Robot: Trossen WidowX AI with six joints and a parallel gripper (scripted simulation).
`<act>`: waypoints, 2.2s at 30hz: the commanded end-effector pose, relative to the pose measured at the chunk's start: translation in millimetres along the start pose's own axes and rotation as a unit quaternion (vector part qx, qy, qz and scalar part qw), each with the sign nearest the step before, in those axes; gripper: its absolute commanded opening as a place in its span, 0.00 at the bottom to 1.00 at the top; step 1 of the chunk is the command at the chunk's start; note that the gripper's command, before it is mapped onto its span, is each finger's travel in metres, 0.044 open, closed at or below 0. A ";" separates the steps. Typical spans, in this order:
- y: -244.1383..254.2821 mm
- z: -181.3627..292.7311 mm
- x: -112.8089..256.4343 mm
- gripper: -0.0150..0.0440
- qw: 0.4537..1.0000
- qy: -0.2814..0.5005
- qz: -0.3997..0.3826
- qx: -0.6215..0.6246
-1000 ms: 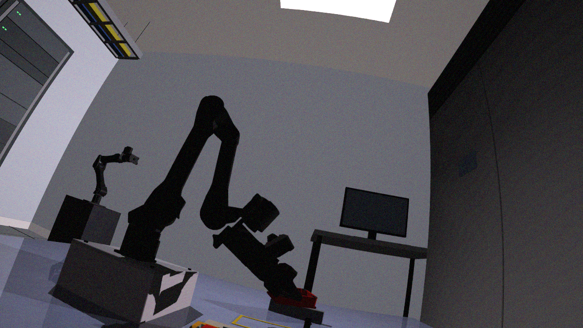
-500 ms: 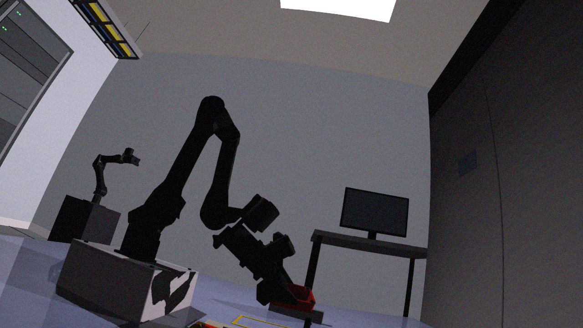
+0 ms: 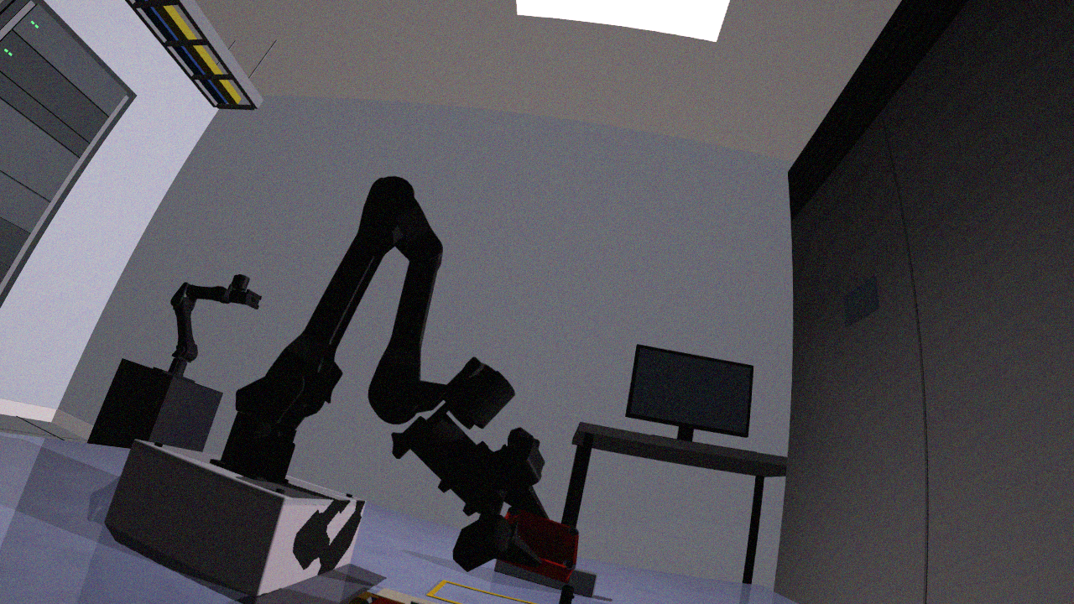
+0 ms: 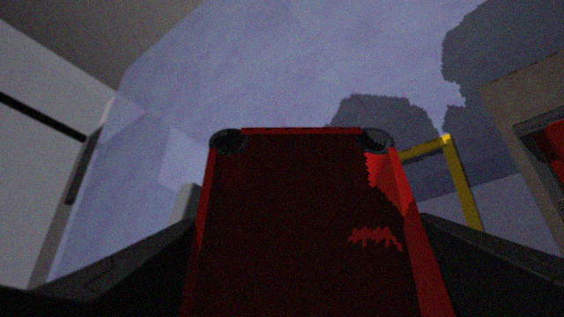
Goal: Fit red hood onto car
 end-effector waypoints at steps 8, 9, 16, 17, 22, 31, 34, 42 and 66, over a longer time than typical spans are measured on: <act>0.9 -0.2 -0.2 0.25 0.992 0.001 -0.003 -0.126; 0.9 -0.2 -0.2 0.25 0.991 0.001 -0.003 -0.137; 0.9 -0.1 -0.2 0.25 0.976 0.001 -0.003 -0.216; 0.9 -0.1 -0.2 0.25 0.974 0.001 -0.003 -0.227; 0.9 -0.1 -0.2 0.25 0.959 0.001 -0.003 -0.282; 0.4 0.3 -0.4 0.25 0.931 0.002 -0.003 -0.366; -0.2 0.9 -0.6 0.25 0.913 0.002 -0.003 -0.408; -2.8 3.6 -1.5 0.25 0.858 0.002 -0.002 -0.514; -21.8 24.1 -9.1 0.25 0.622 0.003 0.000 -0.783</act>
Point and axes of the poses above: the point midway between the two fingers, 35 mm back from their tips, its own x axis back along the fingers, its own y axis across the jaws, z = x × y, the point moved 1 cm from there along x, back along the fingers, and after that the axes turned 4 degrees about x, right-handed, at the moved point
